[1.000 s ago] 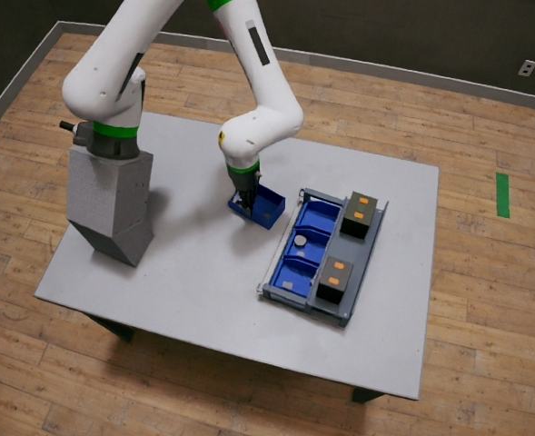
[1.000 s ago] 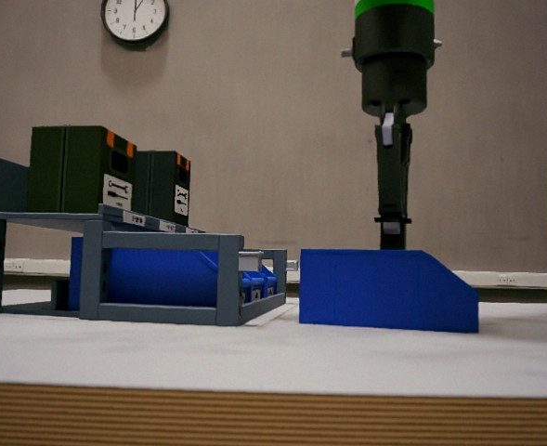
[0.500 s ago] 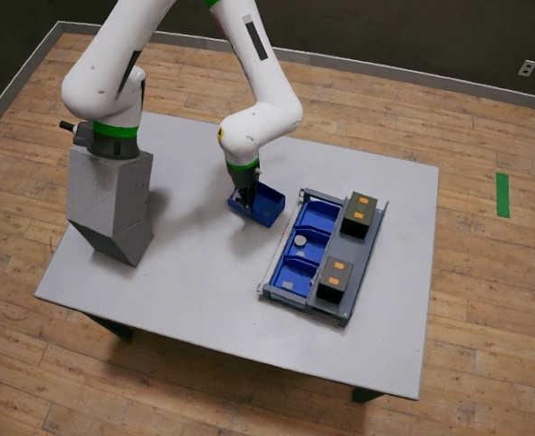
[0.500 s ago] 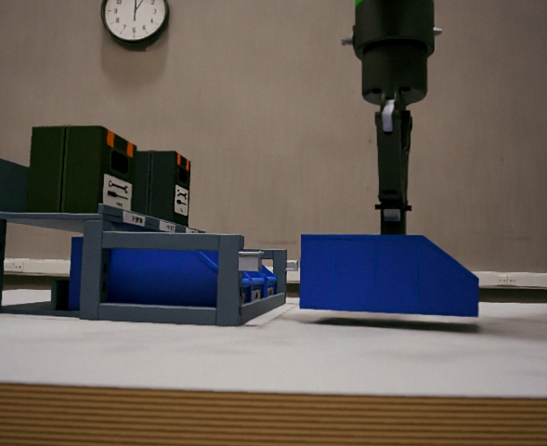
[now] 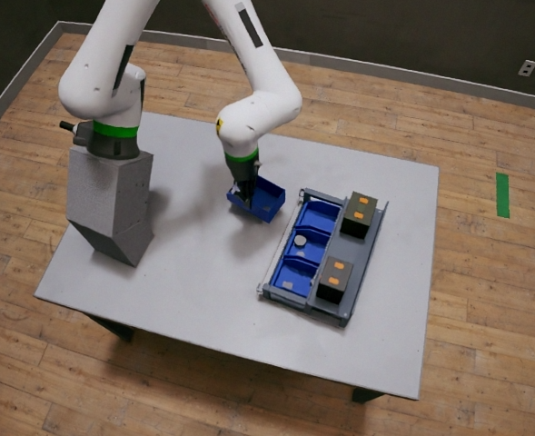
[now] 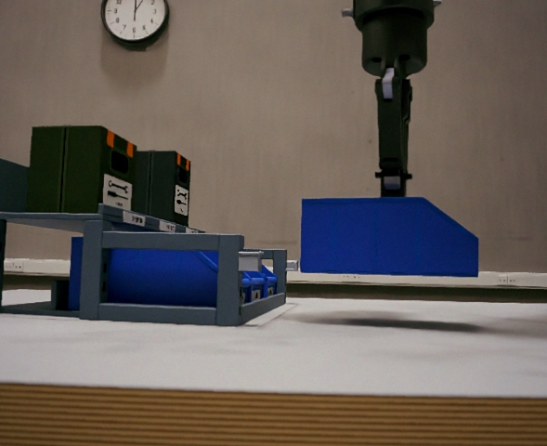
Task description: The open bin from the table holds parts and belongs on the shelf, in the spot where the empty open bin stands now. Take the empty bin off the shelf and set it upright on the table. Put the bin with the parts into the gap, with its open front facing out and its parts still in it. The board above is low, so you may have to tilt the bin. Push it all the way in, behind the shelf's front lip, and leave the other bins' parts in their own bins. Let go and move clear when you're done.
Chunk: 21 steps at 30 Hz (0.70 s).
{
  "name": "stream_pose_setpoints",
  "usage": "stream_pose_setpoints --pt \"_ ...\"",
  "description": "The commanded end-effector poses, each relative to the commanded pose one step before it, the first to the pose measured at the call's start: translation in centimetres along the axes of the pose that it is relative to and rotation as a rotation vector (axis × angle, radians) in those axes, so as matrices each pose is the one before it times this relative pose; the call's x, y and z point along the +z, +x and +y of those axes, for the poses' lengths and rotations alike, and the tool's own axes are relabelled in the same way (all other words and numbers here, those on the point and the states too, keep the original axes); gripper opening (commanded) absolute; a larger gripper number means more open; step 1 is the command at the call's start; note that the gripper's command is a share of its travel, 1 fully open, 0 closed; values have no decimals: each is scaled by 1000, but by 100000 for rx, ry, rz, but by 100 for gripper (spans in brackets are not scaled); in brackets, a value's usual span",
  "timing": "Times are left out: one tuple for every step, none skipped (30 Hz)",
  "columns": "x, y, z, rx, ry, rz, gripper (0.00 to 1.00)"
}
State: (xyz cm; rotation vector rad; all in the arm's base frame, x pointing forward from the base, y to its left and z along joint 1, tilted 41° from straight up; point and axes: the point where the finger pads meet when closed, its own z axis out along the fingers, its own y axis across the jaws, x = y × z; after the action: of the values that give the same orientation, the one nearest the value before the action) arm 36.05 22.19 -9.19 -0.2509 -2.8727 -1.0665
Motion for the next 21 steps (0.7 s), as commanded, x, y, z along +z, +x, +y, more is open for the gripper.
stream_pose_setpoints --pt "-901 -54 0 -39 13 -104 10" --pt "-280 1 -1 1 2 0 10" --pt "-271 -1 1 -1 -2 0 10" --pt "-258 0 0 0 1 0 10" --pt "-244 0 0 0 -1 0 10" --pt "-229 0 0 0 1 0 10" --pt "-213 0 0 0 -1 0 10" --pt "-195 1 -1 1 2 0 10" --pt "-178 -1 1 -1 -2 0 10" --pt "-158 0 0 0 0 0 10" --pt "0 0 0 0 0 0 10" --pt "0 0 0 0 0 0 10" --pt "-139 0 -1 0 1 0 10" --pt "-120 0 0 0 -1 0 10" --pt "-101 0 0 0 -1 0 10" --pt "-82 0 0 0 0 0 10" --pt "-65 0 0 0 0 0 10" --pt "-48 0 0 0 0 0 10" --pt "-34 0 0 0 0 0 10" --pt "-21 0 0 0 0 0 10" --pt "-11 0 0 0 0 0 10"
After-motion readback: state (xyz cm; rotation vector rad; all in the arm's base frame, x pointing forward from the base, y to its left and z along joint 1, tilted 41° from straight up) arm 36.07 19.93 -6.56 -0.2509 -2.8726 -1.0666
